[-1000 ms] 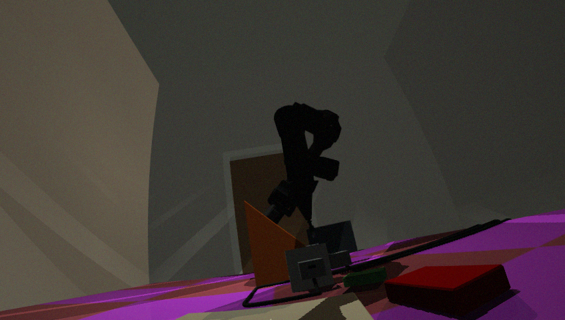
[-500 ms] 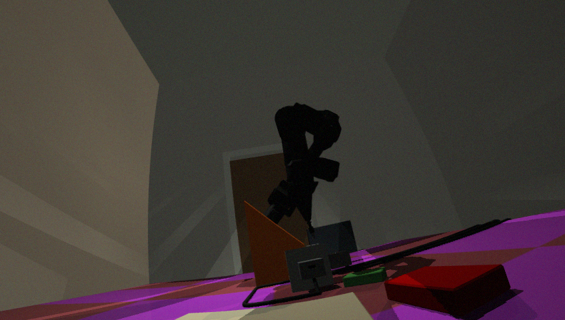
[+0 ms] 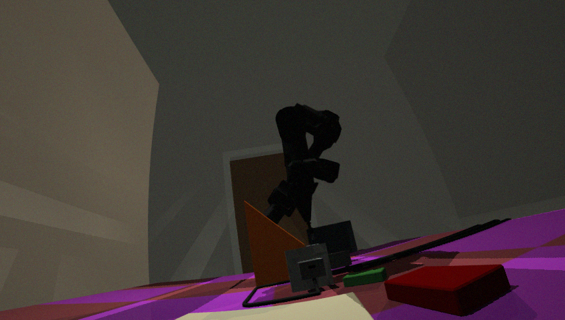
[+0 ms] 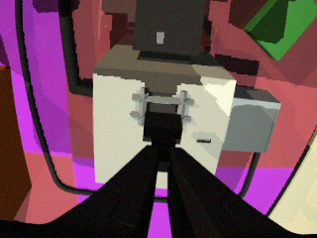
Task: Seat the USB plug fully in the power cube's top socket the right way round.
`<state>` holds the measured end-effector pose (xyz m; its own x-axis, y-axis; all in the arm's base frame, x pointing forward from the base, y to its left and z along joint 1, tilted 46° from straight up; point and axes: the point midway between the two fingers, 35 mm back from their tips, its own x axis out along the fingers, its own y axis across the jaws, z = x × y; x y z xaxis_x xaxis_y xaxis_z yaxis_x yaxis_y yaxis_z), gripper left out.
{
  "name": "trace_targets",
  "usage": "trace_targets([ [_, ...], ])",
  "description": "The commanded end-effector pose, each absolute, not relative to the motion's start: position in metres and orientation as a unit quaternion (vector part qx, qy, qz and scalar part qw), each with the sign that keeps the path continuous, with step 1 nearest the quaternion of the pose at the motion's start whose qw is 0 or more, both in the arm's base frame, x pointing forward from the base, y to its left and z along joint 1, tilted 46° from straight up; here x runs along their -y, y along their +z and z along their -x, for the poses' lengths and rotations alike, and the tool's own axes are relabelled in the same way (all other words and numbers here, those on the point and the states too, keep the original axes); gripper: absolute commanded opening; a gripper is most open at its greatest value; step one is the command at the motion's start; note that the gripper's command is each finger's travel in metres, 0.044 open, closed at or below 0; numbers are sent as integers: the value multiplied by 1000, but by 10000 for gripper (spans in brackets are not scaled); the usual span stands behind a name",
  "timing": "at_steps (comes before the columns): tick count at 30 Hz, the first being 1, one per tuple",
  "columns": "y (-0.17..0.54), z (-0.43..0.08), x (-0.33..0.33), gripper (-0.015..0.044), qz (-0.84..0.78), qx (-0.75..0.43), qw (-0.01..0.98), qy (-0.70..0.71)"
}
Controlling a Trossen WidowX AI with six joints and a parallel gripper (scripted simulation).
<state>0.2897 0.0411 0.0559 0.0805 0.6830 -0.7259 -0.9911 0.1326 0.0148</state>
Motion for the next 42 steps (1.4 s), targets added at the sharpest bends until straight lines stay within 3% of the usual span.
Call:
trace_targets([
  [1, 54, -290, -40, 0, 257, -305, 689, 605],
  [42, 50, -290, -43, 0, 265, -309, 685, 604],
])
